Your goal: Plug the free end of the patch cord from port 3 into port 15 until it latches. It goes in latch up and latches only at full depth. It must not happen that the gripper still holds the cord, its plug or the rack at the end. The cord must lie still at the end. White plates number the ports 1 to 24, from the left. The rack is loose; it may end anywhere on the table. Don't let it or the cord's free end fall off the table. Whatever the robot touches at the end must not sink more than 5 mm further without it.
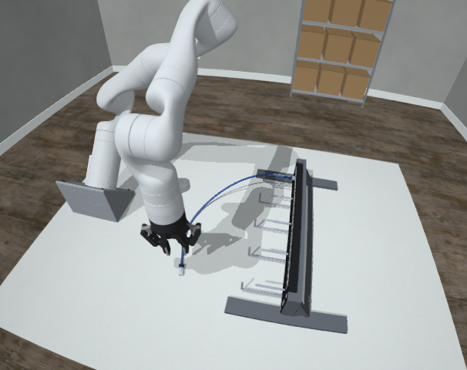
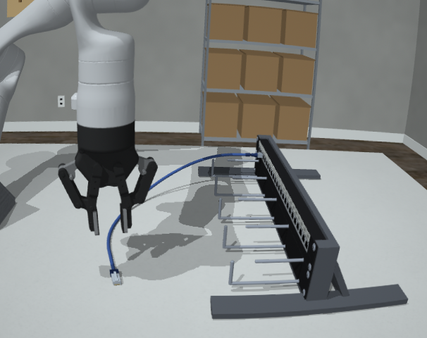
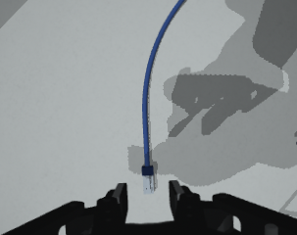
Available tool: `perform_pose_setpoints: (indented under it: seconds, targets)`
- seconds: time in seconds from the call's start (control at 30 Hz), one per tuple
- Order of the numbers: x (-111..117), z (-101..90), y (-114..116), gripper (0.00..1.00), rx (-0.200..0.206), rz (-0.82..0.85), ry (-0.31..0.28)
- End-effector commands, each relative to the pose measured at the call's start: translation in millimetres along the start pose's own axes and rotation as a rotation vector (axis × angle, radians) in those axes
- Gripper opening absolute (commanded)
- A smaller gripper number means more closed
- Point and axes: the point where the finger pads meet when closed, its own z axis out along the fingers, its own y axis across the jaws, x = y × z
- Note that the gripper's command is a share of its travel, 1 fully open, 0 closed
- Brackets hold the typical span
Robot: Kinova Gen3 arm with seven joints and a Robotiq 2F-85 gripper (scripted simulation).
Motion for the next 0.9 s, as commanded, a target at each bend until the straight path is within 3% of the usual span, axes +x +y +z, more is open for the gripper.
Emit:
perform_pose_setpoints:
  seconds: [0.0, 0.87]
  targets:
    - [-0.3, 0.8, 0.0, 0.37, 0.0, 0.0, -0.001]
    - [-0.5, 40.6, 0.1, 0.37, 0.0, 0.0, -0.001]
